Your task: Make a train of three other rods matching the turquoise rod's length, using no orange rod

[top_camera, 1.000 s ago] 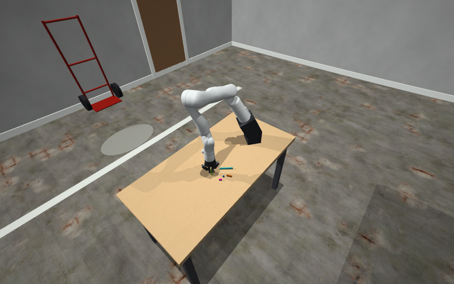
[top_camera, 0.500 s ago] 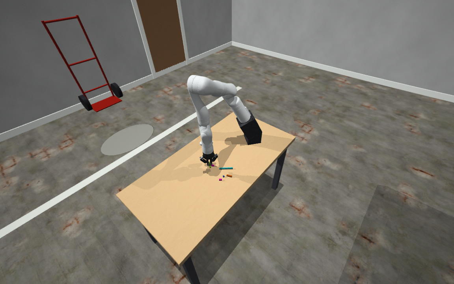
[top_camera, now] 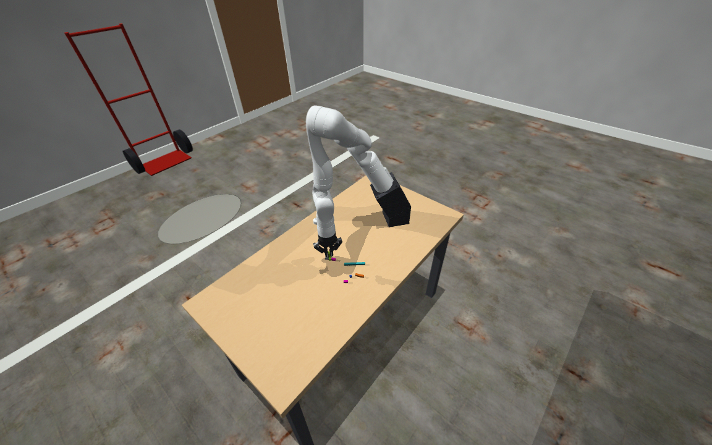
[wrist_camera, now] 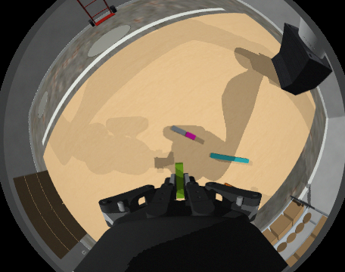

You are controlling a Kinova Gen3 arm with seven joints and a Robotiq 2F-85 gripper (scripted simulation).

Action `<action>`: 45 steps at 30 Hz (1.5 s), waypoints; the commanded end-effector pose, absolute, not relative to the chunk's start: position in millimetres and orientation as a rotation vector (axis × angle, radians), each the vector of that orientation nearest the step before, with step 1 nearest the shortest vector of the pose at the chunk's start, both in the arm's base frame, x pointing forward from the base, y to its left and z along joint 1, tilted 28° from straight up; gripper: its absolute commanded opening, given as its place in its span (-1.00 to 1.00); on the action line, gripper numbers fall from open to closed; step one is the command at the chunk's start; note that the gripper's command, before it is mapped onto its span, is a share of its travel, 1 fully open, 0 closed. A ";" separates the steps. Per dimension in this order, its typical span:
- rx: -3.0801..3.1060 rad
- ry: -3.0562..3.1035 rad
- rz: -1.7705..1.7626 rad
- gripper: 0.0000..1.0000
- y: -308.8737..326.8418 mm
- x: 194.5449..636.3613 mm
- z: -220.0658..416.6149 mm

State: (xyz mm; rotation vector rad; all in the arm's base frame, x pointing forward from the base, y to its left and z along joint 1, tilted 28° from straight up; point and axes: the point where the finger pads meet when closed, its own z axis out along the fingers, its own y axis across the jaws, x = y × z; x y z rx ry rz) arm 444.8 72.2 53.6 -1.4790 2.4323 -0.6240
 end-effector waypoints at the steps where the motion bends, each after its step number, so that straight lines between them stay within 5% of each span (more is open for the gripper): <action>1: -1.490 2.424 -0.623 -0.91 76.5 444.3 53.8; 45: -1.208 2.535 -0.562 -0.91 74.8 444.8 52.3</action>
